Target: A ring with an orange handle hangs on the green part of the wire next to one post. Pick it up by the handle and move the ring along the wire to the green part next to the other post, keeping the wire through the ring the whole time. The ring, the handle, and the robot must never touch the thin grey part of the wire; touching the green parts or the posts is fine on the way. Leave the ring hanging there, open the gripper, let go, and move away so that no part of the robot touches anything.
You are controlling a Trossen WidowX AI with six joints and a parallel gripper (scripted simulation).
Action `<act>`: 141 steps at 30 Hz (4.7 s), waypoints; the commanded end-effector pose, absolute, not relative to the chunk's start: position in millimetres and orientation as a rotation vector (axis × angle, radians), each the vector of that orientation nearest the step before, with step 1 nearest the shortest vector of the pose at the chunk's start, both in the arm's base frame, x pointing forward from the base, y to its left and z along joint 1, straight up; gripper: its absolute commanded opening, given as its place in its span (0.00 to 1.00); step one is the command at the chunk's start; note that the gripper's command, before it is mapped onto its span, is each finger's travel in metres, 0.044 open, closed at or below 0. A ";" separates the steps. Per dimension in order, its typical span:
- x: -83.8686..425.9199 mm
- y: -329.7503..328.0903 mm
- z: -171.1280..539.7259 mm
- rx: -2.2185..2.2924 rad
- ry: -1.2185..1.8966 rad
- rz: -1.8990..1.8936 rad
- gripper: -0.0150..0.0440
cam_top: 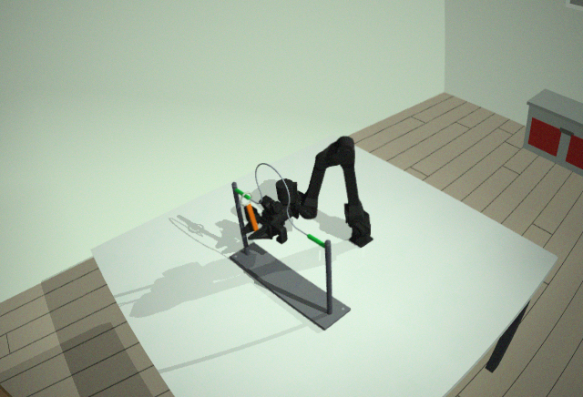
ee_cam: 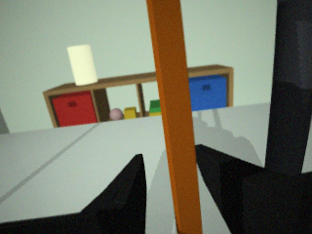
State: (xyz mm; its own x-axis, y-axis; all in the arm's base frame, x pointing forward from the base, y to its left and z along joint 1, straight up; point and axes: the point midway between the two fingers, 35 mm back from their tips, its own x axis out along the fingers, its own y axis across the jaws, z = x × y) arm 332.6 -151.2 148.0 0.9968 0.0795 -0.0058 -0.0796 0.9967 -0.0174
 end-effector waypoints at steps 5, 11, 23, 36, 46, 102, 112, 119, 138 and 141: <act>331.1 -150.2 148.6 -0.016 0.051 0.076 0.53; 334.5 -150.5 148.8 -0.016 0.033 0.075 0.53; 336.4 -150.8 149.0 -0.017 0.023 0.075 0.53; 344.6 -149.4 148.8 -0.015 -0.042 0.077 0.53; 340.8 -150.8 149.0 -0.017 -0.007 0.075 0.53; 342.8 -150.6 149.1 -0.021 -0.029 0.072 0.17; 342.8 -150.6 149.1 -0.021 -0.029 0.072 0.00; 342.7 -150.4 150.0 -0.020 -0.029 0.072 0.00; 342.4 -147.8 160.7 -0.013 -0.031 0.074 0.00; 342.4 -147.8 160.7 -0.013 -0.031 0.074 0.00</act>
